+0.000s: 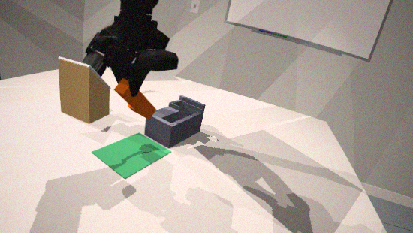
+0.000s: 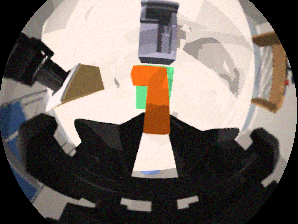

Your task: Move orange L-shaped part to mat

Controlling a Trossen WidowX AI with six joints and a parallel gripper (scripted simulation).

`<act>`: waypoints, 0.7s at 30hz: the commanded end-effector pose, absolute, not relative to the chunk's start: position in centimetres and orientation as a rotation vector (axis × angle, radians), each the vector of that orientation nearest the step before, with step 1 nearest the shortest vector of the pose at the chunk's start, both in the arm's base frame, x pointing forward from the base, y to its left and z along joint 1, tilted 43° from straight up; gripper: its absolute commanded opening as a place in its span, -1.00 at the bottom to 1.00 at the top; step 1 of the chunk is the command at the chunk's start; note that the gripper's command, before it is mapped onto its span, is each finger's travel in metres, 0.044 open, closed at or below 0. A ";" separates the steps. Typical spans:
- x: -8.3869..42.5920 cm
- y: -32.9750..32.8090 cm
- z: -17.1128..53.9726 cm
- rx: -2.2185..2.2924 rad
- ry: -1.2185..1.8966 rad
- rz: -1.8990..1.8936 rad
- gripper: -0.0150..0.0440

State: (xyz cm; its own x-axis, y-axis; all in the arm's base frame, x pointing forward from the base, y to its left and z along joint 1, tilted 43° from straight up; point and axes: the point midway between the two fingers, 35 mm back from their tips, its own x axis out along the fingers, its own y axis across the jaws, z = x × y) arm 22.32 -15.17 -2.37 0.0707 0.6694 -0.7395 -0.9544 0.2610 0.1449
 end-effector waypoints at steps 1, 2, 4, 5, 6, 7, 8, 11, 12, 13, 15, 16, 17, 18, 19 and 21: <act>22.4 -15.1 -2.7 -0.442 0.810 1.285 -0.49; 22.4 -15.0 -2.8 -0.442 0.810 1.285 -0.49; 22.4 -14.8 -3.0 -0.442 0.810 1.285 -0.49; 22.4 -14.6 -3.2 -0.442 0.810 1.285 -0.49; 22.4 -14.5 -3.3 -0.442 0.810 1.285 -0.49; 22.4 -14.4 -3.4 -0.442 0.810 1.285 -0.49; 22.5 -14.3 -3.5 -0.442 0.810 1.285 -0.49; 22.5 -14.0 -3.9 -0.442 0.810 1.285 -0.49; 22.5 -13.9 -4.0 -0.442 0.809 1.285 -0.49; 22.5 -13.8 -4.1 -0.442 0.809 1.285 -0.49; 22.5 -13.6 -4.3 -0.442 0.809 1.285 -0.49; 22.6 -13.5 -4.4 -0.442 0.809 1.285 -0.49; 22.6 -13.4 -4.6 -0.442 0.809 1.285 -0.49; 22.6 -13.3 -4.7 -0.442 0.809 1.285 -0.49; 22.6 -13.2 -4.8 -0.442 0.809 1.285 -0.49; 22.6 -13.0 -5.0 -0.442 0.809 1.285 -0.49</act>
